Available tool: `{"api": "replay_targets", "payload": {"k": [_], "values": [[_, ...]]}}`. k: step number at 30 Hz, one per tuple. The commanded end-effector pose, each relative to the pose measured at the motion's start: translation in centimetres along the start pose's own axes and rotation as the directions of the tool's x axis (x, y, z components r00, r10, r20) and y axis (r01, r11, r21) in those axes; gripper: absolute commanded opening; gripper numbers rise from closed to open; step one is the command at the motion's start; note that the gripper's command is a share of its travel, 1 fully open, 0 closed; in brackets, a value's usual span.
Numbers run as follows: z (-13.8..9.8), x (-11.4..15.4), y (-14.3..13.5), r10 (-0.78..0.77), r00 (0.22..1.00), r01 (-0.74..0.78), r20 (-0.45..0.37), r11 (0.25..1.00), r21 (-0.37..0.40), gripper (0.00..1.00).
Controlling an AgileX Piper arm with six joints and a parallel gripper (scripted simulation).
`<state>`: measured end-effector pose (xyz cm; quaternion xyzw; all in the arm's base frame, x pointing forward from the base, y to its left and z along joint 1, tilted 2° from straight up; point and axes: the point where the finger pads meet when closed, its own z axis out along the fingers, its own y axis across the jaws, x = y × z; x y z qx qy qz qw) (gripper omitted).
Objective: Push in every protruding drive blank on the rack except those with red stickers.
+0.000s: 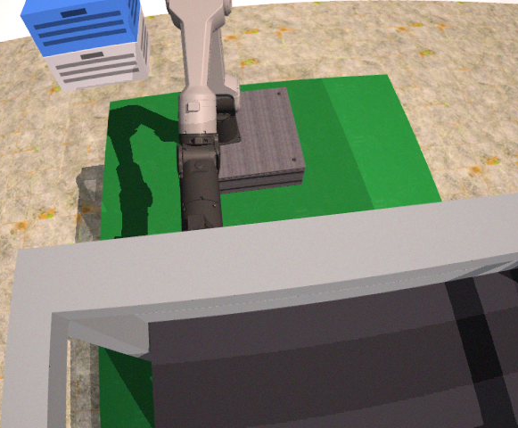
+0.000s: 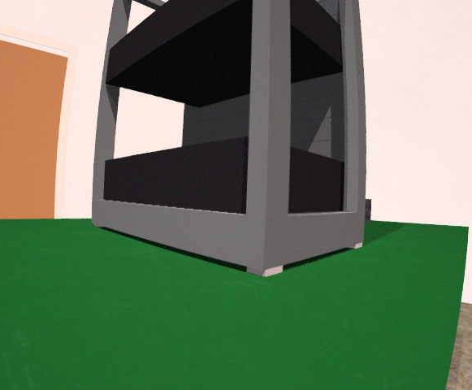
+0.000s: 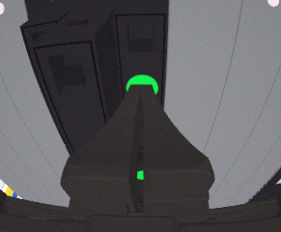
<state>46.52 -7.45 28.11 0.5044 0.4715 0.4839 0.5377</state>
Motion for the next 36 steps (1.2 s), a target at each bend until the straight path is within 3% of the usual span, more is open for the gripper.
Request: {"api": "replay_targets", "payload": {"k": [1, 23, 27, 31, 33, 36], "values": [[0.4, 0.1, -0.5, 0.000, 1.000, 0.000, -0.002, 1.000, 0.011, 0.00], [0.2, 0.1, -0.5, 0.000, 1.000, 0.000, -0.002, 1.000, 0.011, 0.00], [-1.8, 0.1, -0.5, 0.000, 1.000, 0.000, -0.002, 1.000, 0.011, 0.00], [-5.3, 0.1, -0.5, 0.000, 1.000, 0.000, -0.002, 1.000, 0.011, 0.00], [-5.3, 0.1, -0.5, 0.000, 1.000, 0.000, -0.002, 1.000, 0.011, 0.00], [-7.9, 0.1, -0.5, 0.000, 1.000, 0.000, -0.002, 1.000, 0.011, 0.00]]}}
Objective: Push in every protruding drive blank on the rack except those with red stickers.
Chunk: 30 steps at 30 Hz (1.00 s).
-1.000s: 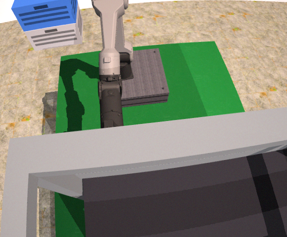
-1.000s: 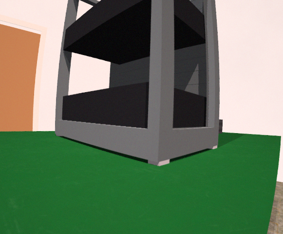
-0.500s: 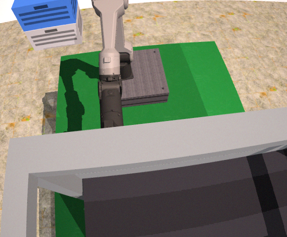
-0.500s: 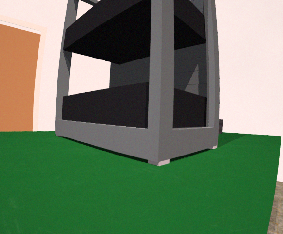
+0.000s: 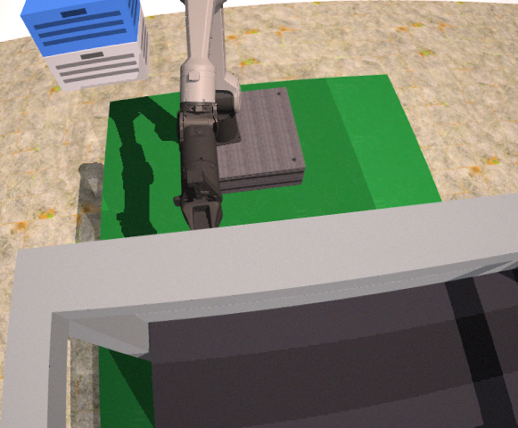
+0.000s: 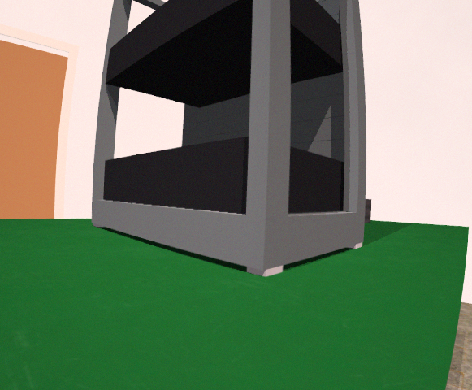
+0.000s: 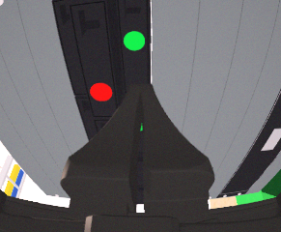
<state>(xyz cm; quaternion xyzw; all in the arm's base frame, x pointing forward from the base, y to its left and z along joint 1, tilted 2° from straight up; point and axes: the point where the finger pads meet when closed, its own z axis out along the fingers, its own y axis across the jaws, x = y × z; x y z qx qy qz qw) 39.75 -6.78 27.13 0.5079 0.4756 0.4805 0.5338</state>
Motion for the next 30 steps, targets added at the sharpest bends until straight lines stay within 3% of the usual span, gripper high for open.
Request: {"api": "replay_targets", "payload": {"k": [1, 6, 30], "values": [[-1.8, 0.0, 0.2, 0.000, 1.000, 0.000, 0.000, 1.000, -0.004, 0.00], [-3.5, 0.0, 0.2, 0.000, 1.000, 0.000, 0.000, 1.000, -0.004, 0.00], [-3.6, 0.0, 0.2, 0.000, 1.000, 0.000, 0.000, 1.000, -0.004, 0.00]]}}
